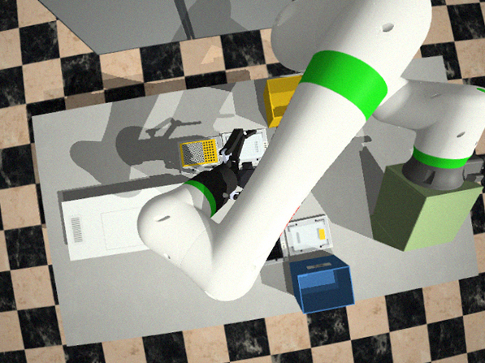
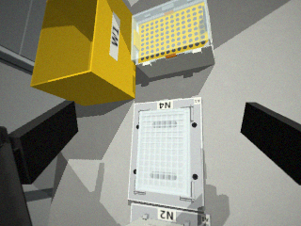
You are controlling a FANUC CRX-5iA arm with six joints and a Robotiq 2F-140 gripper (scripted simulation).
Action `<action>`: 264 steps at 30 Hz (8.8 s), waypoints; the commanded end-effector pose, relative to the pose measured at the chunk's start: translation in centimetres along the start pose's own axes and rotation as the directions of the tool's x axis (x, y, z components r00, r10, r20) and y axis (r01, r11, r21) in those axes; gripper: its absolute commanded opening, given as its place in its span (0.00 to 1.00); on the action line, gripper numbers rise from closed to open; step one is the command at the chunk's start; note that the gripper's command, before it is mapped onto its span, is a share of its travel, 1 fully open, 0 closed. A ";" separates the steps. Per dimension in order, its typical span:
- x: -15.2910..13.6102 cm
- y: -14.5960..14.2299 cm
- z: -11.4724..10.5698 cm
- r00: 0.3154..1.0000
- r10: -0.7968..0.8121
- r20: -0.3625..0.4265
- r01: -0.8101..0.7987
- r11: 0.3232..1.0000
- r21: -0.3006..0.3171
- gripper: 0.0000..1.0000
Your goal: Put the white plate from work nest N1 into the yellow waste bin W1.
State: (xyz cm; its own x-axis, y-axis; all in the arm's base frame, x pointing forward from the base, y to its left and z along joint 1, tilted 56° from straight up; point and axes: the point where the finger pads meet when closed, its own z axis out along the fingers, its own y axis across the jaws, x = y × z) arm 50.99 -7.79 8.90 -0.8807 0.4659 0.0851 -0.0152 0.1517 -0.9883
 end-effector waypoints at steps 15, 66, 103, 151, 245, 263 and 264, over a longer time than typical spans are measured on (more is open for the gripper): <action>0.0 0.0 -0.1 1.000 0.001 0.002 -0.001 1.000 -0.001 1.00; 4.0 3.1 -5.3 0.162 -0.960 0.229 0.951 0.214 0.222 0.10; 8.0 5.9 -8.6 -0.687 -0.724 -0.063 0.603 -0.616 0.507 0.10; 10.9 9.4 -11.4 -0.837 -0.032 -0.547 -0.212 -0.902 0.376 0.70; -7.1 29.4 -23.1 -0.836 -0.032 -0.547 -0.212 -0.902 0.377 0.70; -8.0 30.2 -21.8 -0.836 -0.032 -0.547 -0.212 -0.902 0.377 0.70; -8.1 30.3 -21.7 -0.836 -0.032 -0.547 -0.212 -0.902 0.377 0.70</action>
State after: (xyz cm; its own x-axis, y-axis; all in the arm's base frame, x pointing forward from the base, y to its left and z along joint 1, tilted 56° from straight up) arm 67.79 12.08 -18.83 0.9964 0.0801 0.0280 0.0220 -0.5627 0.8264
